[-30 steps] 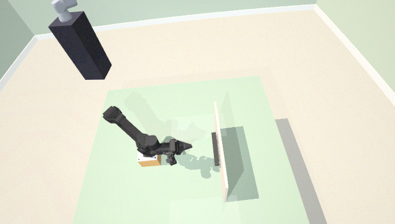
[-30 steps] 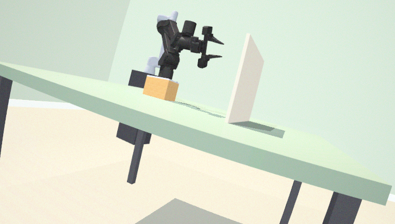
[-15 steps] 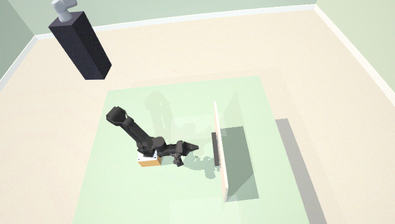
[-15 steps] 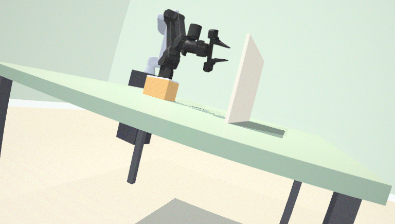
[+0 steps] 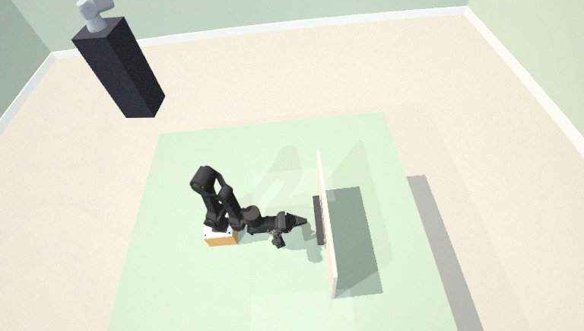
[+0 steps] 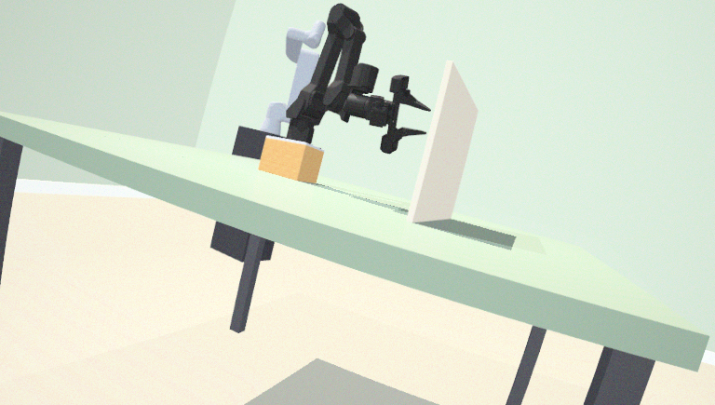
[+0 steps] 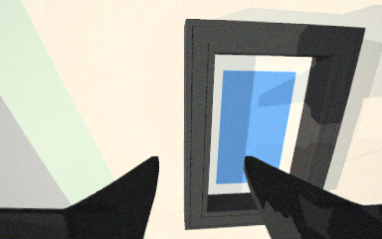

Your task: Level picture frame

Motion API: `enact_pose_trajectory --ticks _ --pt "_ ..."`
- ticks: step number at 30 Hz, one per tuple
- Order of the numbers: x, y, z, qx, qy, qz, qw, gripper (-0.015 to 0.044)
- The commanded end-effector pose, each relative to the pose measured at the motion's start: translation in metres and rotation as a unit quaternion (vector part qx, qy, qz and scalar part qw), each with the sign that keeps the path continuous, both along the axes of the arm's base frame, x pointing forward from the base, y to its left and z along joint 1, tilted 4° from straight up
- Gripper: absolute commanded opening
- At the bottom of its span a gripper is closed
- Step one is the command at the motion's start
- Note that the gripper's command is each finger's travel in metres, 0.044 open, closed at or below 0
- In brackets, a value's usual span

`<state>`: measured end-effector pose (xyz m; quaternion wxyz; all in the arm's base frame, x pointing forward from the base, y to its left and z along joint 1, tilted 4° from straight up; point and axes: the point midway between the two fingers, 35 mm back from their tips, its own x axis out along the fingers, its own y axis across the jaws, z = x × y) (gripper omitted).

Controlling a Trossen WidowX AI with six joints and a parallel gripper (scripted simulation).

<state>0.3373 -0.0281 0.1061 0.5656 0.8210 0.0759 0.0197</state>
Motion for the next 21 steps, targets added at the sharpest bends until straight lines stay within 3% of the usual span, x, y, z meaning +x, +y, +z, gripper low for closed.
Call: enact_pose_trajectory --ticks 1,21 --pt "0.003 0.001 0.0 0.001 -0.007 -0.003 1.0 0.026" --pt "0.015 0.002 0.0 0.001 -0.007 -0.003 1.0 0.026"
